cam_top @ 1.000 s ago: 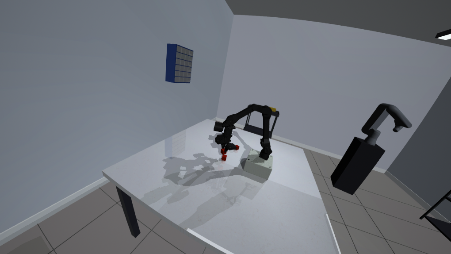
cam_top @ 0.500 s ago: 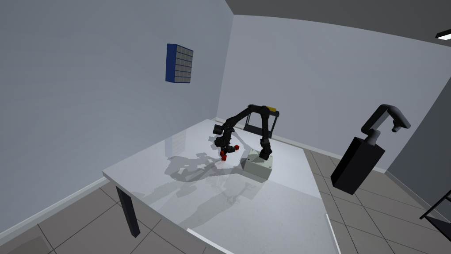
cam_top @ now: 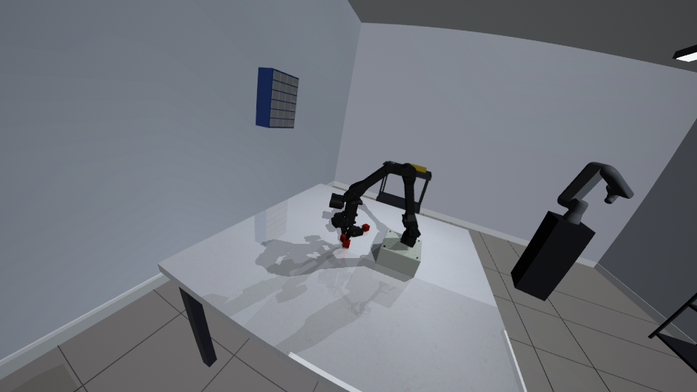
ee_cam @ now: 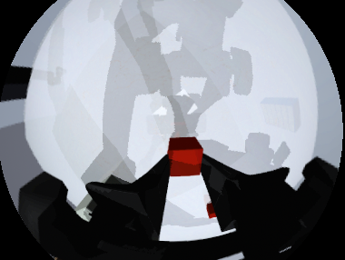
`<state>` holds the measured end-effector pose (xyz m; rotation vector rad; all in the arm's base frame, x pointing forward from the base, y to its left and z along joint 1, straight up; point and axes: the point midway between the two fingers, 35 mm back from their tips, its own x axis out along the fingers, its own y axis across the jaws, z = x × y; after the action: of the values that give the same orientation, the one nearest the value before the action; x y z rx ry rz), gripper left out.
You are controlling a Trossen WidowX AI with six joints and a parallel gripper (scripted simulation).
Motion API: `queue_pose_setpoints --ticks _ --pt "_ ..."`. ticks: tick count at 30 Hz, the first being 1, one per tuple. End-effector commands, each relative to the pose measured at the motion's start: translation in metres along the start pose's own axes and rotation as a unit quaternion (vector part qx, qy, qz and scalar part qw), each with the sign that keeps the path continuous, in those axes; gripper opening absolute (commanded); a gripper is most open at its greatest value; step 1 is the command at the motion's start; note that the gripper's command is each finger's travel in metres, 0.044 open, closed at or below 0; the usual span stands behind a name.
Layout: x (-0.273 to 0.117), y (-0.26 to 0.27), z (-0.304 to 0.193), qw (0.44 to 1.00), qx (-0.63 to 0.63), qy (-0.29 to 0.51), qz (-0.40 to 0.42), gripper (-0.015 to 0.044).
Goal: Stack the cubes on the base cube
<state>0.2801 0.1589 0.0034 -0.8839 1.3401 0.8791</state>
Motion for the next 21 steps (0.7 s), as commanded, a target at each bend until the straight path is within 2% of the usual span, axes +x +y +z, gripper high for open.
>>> queue_pose_setpoints --ticks 1,11,15,21 --pt "0.0012 0.0007 -0.0006 1.0 0.001 0.001 0.001 0.0105" --pt "0.0012 0.0007 -0.0006 1.0 0.001 0.001 0.001 0.0105" --pt "0.0012 0.0007 -0.0006 1.0 0.001 0.001 0.001 0.0205" --pt "-0.0007 0.0006 -0.0006 1.0 0.001 0.001 0.001 0.0205"
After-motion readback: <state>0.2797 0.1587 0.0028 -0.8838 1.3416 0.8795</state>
